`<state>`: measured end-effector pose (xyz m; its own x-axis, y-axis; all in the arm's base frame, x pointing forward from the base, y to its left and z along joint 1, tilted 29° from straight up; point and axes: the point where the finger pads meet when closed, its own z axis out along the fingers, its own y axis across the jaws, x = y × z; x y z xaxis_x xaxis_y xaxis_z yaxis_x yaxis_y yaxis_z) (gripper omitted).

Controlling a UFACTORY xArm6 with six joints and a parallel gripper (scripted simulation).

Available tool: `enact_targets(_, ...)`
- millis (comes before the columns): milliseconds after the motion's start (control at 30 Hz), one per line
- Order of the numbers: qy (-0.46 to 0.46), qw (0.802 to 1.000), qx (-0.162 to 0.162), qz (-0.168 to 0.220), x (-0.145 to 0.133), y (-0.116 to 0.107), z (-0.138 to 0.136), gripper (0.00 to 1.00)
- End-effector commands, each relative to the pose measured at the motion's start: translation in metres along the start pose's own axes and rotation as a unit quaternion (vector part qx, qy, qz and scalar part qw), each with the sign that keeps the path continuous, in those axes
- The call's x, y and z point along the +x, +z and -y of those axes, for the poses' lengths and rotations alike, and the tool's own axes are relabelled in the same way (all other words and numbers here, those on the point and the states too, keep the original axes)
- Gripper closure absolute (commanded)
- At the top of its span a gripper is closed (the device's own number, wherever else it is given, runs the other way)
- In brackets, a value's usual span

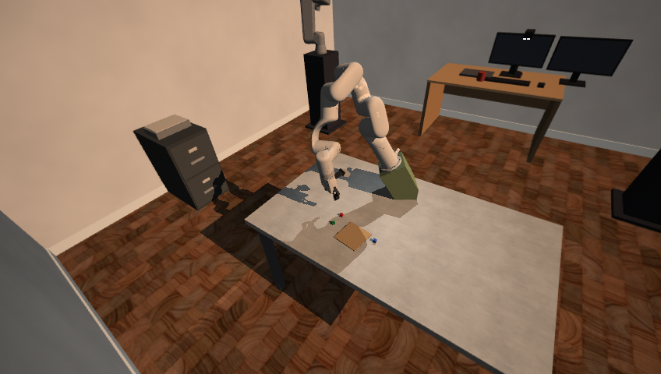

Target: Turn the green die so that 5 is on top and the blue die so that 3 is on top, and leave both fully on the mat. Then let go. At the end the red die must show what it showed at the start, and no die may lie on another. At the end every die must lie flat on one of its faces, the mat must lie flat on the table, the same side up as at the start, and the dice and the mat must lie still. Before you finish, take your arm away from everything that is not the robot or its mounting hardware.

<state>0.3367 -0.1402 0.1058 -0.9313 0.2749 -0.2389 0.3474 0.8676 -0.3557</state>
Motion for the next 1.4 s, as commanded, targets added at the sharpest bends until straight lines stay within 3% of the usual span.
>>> enact_targets(0,-0.075,0.996,-0.008,0.039,-0.010,-0.010,-0.026,0.00)
enact_targets(300,-0.193,0.976,-0.023,0.095,-0.016,-0.028,-0.070,0.00)
enact_targets(1033,-0.194,0.976,-0.023,0.096,-0.017,-0.024,-0.070,0.00)
enact_targets(1367,-0.194,0.976,-0.023,0.096,-0.026,0.024,-0.074,0.00)
